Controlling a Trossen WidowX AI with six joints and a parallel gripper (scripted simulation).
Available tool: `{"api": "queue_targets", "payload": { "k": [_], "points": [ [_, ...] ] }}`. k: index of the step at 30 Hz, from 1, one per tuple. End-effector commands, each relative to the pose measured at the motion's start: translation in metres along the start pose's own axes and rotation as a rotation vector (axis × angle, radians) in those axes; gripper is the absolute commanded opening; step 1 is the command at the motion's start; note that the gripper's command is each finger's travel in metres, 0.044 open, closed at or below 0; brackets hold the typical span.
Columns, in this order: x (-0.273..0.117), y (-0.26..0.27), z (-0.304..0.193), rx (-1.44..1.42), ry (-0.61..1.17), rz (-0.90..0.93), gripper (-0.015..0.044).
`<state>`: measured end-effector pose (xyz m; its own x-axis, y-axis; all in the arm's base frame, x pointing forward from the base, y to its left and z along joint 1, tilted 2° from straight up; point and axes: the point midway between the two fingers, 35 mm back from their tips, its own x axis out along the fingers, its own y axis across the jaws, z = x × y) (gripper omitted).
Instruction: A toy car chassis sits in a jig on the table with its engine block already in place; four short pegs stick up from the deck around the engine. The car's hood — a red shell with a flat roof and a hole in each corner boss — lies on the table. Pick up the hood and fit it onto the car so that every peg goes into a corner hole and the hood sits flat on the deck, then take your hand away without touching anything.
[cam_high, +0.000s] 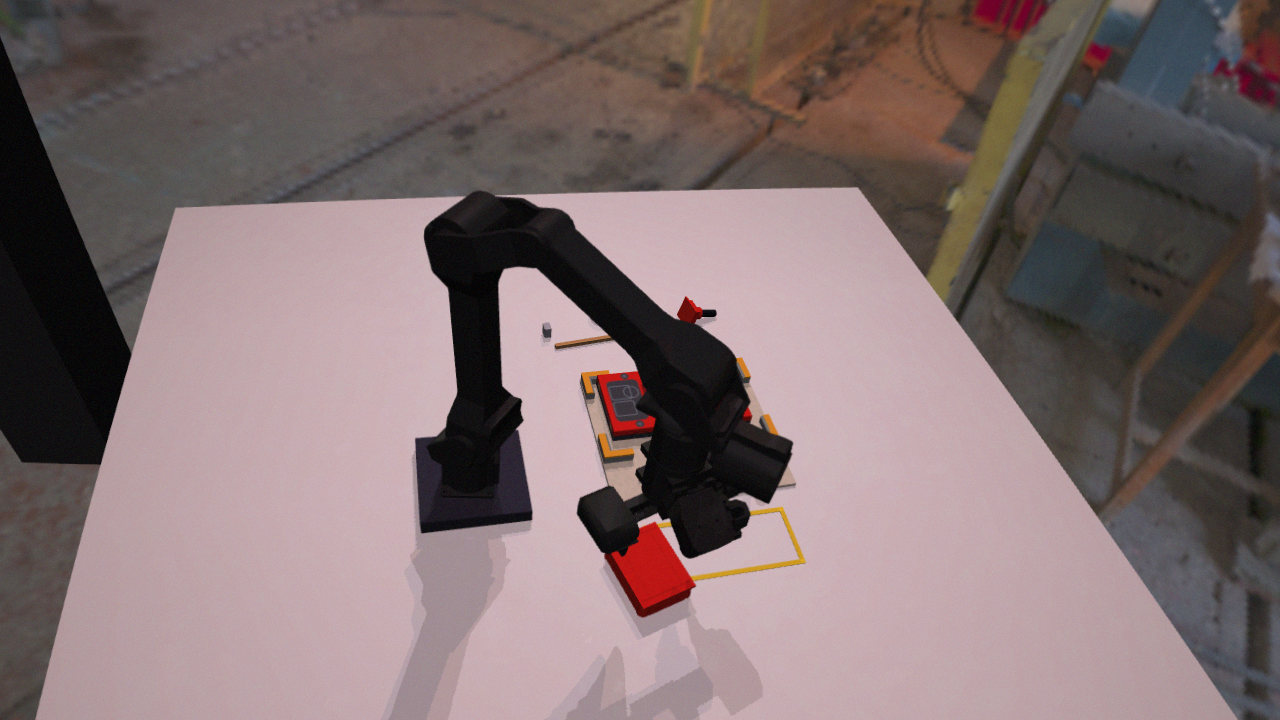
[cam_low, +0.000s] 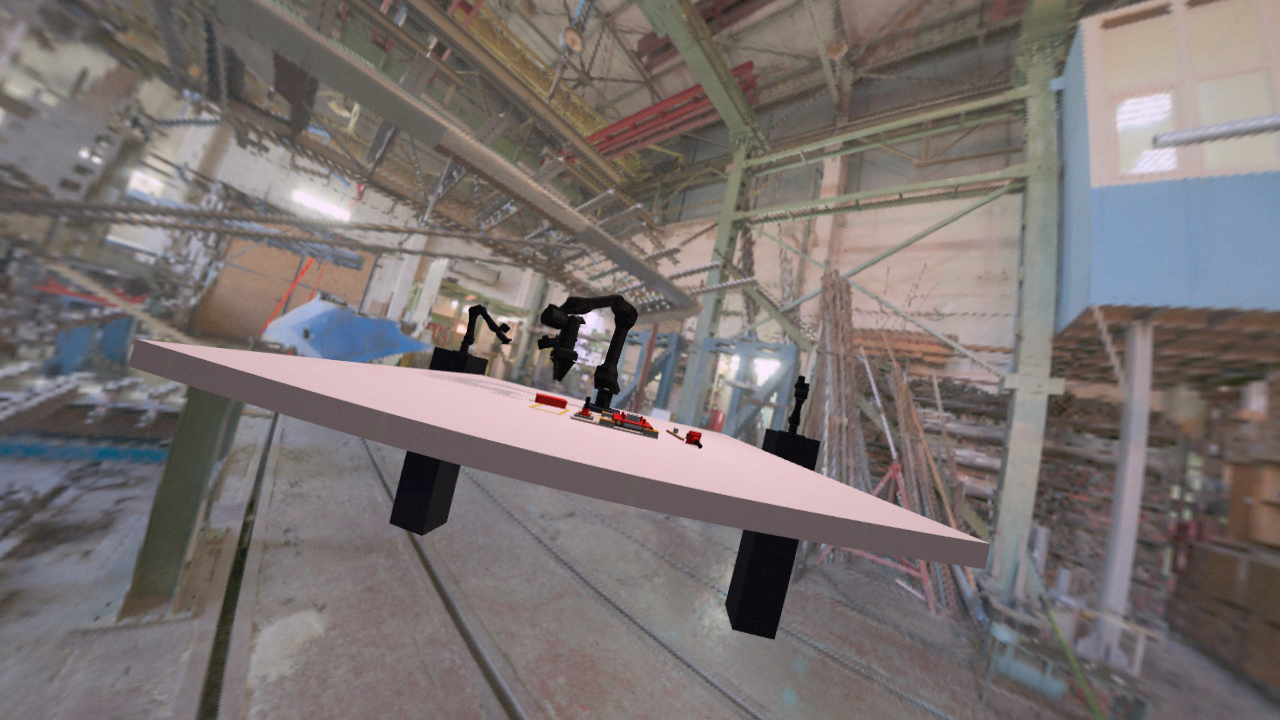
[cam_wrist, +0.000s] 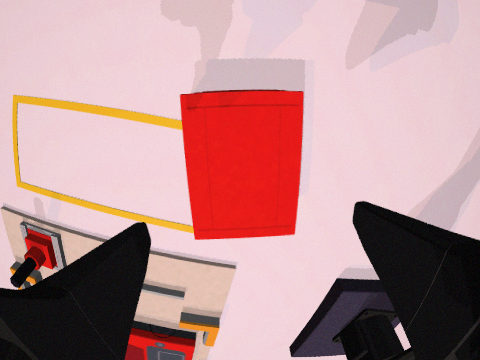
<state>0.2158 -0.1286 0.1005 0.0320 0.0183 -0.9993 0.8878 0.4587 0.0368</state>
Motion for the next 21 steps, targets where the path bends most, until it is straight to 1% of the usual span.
{"api": "queue_targets", "payload": {
  "k": [1, 21],
  "points": [
    [0.0, 0.0, 0.0, 0.054, -0.004, 0.003, 0.044],
    [0.015, 0.001, 0.001, 0.054, -0.004, 0.003, 0.044]
  ]
}}
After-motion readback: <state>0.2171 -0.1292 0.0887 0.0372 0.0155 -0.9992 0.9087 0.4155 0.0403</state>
